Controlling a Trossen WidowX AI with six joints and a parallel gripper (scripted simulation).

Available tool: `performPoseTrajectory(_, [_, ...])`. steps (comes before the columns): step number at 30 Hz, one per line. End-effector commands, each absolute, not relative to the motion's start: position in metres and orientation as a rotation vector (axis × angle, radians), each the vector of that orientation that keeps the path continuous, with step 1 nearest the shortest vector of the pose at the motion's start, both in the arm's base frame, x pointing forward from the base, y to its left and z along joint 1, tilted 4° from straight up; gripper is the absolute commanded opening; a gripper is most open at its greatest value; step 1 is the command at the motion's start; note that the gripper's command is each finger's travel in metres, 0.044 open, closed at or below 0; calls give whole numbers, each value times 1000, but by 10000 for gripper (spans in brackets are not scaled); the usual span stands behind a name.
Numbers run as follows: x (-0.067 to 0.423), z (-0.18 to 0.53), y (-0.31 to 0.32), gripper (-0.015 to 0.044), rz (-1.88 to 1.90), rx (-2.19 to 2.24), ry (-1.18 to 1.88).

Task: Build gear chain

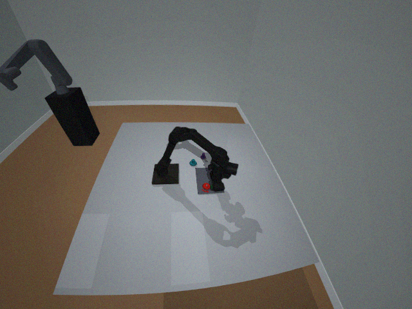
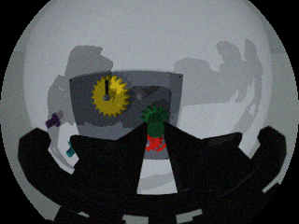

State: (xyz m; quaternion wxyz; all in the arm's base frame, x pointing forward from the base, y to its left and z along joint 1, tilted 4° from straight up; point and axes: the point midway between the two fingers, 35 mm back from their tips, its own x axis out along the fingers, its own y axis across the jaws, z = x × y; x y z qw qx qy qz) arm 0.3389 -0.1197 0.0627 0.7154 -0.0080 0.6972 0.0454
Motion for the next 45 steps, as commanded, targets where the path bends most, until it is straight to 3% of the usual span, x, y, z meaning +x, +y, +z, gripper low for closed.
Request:
performPoseTrajectory(1, [339, 61, -119, 0, 71, 16, 1545])
performPoseTrajectory(20, [339, 58, -119, 0, -262, 357, 1535])
performPoseTrajectory(26, [339, 60, -119, 140, -205, 298, 1540])
performPoseTrajectory(40, [338, 108, -122, 140, -67, 157, 1547])
performPoseTrajectory(45, [345, 101, -89, 271, -77, 177, 1548])
